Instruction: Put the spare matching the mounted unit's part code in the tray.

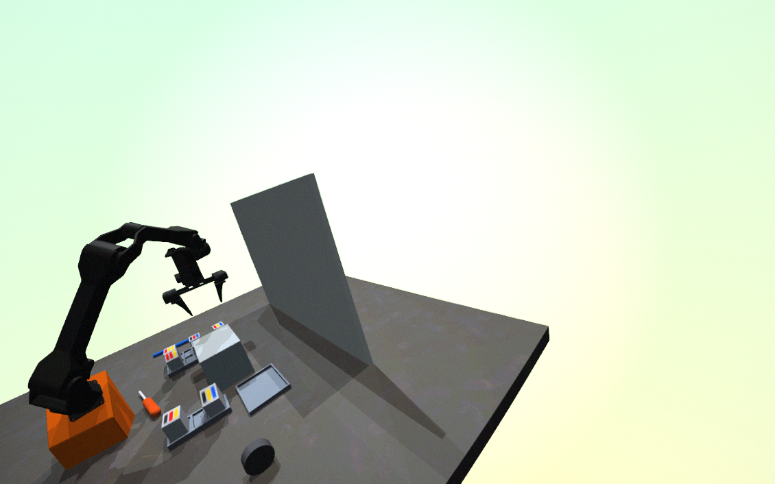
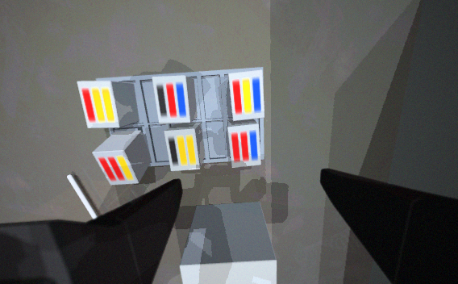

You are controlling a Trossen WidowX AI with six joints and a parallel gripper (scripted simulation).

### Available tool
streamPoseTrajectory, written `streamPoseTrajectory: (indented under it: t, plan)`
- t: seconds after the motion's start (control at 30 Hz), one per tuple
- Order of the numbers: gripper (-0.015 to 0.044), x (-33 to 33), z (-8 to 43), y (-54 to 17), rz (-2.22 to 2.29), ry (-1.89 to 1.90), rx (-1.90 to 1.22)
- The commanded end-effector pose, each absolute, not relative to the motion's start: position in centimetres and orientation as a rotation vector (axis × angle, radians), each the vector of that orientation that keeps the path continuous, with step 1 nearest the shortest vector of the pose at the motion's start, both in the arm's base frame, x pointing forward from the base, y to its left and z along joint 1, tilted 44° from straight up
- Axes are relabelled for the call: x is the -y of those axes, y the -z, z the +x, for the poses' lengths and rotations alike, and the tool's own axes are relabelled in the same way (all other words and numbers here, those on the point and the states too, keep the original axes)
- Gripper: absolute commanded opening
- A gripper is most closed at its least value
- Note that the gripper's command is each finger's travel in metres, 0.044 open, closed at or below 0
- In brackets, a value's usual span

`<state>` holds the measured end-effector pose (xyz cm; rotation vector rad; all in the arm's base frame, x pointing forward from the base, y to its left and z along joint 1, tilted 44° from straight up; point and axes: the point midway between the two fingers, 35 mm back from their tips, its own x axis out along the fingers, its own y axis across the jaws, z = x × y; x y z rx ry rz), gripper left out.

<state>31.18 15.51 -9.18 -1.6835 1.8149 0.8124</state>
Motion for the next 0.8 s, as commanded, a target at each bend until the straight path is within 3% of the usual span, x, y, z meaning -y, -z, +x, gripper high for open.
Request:
streamPoseTrajectory:
  t: [0.0,0.2,0.77]
  plan:
    - [0.044,-15.5,31.2,9.5,-1.696,-0.851,-1.81]
    - [0.03,-12.7,31.2,12.1,-1.697,-0.849,-1.811]
    - [0.03,-11.8,31.2,12.8,-1.697,-0.849,-1.811]
